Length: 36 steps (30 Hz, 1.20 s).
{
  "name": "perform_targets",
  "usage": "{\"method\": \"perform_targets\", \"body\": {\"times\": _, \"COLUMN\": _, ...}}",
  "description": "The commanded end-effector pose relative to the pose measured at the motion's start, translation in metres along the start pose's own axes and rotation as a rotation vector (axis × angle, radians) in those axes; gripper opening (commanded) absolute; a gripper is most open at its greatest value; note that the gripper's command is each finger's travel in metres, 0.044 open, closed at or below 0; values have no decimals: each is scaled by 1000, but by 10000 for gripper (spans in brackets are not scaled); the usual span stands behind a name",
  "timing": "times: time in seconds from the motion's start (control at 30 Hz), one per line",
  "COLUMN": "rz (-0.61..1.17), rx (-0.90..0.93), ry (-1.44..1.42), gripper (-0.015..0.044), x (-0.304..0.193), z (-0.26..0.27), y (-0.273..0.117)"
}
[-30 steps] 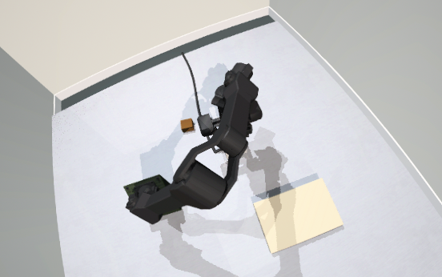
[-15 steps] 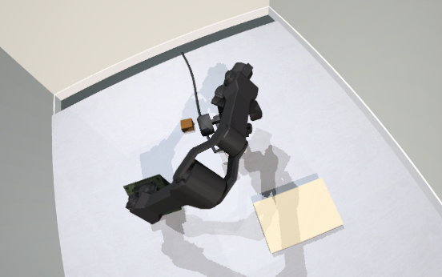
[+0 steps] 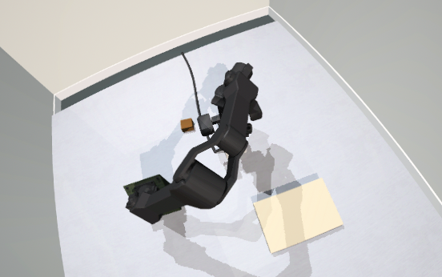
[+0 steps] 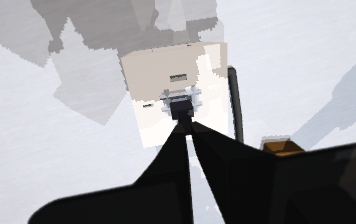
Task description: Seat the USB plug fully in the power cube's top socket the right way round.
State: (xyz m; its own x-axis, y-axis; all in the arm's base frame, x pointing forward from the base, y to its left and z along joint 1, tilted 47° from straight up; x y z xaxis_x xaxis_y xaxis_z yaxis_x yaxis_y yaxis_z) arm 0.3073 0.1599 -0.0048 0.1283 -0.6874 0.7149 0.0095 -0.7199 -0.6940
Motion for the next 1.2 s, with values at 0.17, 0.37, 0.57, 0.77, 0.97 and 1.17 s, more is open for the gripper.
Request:
{"method": "perform_targets", "body": {"times": 0.17, "rz": 0, "rx": 0, "ry": 0, "gripper": 0, "x": 0, "z": 0, "y": -2}}
{"method": "perform_targets", "body": {"times": 0.37, "rz": 0, "rx": 0, "ry": 0, "gripper": 0, "x": 0, "z": 0, "y": -6}}
{"method": "perform_targets", "body": {"times": 0.57, "rz": 0, "rx": 0, "ry": 0, "gripper": 0, "x": 0, "z": 0, "y": -10}}
{"method": "perform_targets", "body": {"times": 0.77, "rz": 1, "rx": 0, "ry": 0, "gripper": 0, "x": 0, "z": 0, "y": -14}}
{"method": "perform_targets", "body": {"times": 0.97, "rz": 1, "rx": 0, "ry": 0, "gripper": 0, "x": 0, "z": 0, "y": -18}}
{"method": "perform_targets", "body": {"times": 1.17, "rz": 1, "rx": 0, "ry": 0, "gripper": 0, "x": 0, "z": 0, "y": -22}}
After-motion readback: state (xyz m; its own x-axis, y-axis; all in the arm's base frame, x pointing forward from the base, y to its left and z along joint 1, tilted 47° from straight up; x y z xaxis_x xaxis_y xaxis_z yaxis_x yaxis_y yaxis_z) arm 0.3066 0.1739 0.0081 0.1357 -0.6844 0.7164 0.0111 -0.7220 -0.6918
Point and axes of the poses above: the point midway between the two fingers, 35 mm back from their tips, its own y axis out along the fingers, its own z axis across the jaws, x = y × z, the point moved 10 cm from there along -y, back along the fingers, and after that the axes turned 10 degrees about -y, right-handed, at the moved point
